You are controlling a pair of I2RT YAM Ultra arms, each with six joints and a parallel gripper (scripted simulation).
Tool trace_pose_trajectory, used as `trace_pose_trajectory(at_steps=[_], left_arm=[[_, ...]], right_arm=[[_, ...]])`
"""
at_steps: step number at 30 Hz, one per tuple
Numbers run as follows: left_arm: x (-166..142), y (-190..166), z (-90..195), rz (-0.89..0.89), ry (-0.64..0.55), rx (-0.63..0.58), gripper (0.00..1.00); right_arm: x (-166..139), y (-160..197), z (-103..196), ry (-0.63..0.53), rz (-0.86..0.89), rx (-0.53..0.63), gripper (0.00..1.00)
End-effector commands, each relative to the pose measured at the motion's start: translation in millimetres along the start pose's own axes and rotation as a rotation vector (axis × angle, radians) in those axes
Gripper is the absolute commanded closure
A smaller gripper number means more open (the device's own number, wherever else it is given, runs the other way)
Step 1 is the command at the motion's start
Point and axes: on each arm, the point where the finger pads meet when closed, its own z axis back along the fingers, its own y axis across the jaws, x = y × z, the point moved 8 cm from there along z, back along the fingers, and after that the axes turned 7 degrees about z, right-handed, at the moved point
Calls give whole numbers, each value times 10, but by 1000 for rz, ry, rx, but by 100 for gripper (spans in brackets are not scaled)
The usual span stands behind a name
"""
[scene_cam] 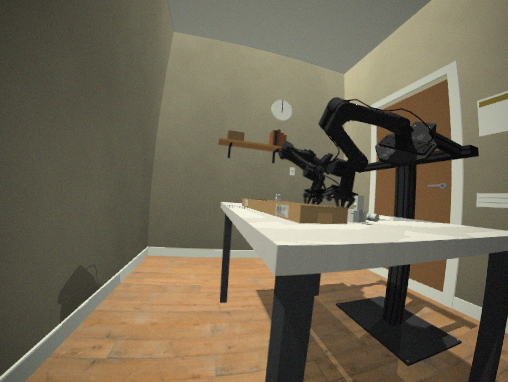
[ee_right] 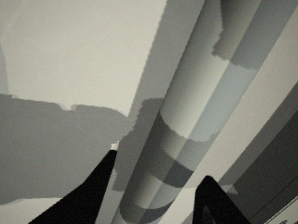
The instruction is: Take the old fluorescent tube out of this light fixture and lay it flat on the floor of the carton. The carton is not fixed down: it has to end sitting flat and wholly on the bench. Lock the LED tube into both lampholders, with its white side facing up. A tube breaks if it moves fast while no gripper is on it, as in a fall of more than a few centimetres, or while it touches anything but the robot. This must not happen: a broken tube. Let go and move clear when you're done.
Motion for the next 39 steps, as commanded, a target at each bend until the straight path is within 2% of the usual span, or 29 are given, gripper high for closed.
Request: trace_pose_trajectory(at_steps=[1,2,3,21,25,28,39], left_arm=[[69,-3,62,-15,-35,1,89],[69,-3,62,-15,-35,1,89],[69,-3,62,-15,-35,1,89],[69,-2,62,-13,-35,2,89],[43,0,101,-11,-32,-3,89],[39,3,111,-11,-31,-3,89],[22,20,210,-6,-10,0,89]], right_arm=[[106,43,66,-37,35,-2,51],[106,43,66,-37,35,-2,51],[106,43,66,-37,35,-2,89],[106,43,66,-37,33,-2,89],[19,-118,113,-23,3,-18,89],[36,-36,121,-28,20,-7,89],[10,-111,214,-5,10,-7,89]])
